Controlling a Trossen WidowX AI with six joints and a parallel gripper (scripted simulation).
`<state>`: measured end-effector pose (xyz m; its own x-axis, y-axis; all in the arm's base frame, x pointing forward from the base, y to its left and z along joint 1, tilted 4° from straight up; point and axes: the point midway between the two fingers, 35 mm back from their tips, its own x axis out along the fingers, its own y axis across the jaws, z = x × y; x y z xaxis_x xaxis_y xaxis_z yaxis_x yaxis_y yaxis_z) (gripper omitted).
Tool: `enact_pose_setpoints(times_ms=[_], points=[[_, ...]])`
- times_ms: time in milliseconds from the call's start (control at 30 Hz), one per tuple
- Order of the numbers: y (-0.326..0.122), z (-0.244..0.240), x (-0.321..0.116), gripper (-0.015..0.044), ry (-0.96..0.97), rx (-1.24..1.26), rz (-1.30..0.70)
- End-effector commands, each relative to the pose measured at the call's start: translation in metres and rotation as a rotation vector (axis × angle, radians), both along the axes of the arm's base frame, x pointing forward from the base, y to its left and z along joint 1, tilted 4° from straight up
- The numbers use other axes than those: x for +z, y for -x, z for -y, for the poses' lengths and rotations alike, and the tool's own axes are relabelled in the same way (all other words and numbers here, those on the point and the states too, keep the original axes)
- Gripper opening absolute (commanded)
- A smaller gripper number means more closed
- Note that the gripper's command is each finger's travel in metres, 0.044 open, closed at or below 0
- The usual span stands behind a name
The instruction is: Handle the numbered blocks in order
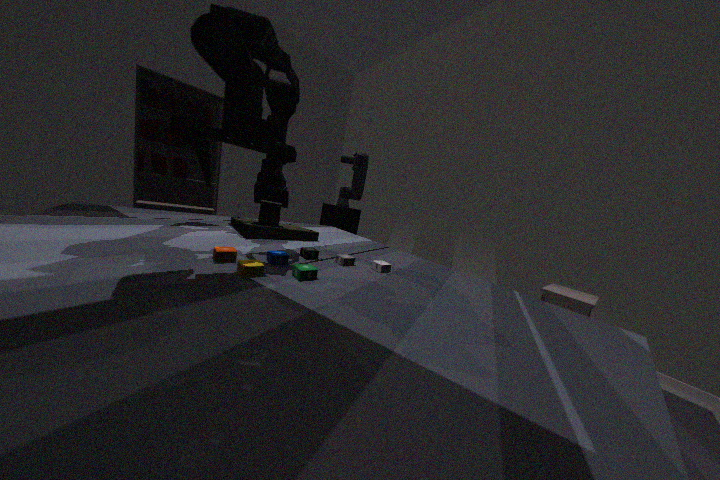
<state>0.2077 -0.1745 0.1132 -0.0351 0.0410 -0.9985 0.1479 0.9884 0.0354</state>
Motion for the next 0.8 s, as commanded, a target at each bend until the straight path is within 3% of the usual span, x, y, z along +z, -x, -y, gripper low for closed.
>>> enact_pose_setpoints(times_ms=[0, 467, 767], points=[[0.003, 0.003, -0.001, 0.0400, 0.005, -0.003, -0.007], [0.001, 0.001, -0.001, 0.0400, 0.005, -0.003, -0.007], [-0.051, -0.079, 0.000, 0.0400, -0.001, -0.003, -0.003]])
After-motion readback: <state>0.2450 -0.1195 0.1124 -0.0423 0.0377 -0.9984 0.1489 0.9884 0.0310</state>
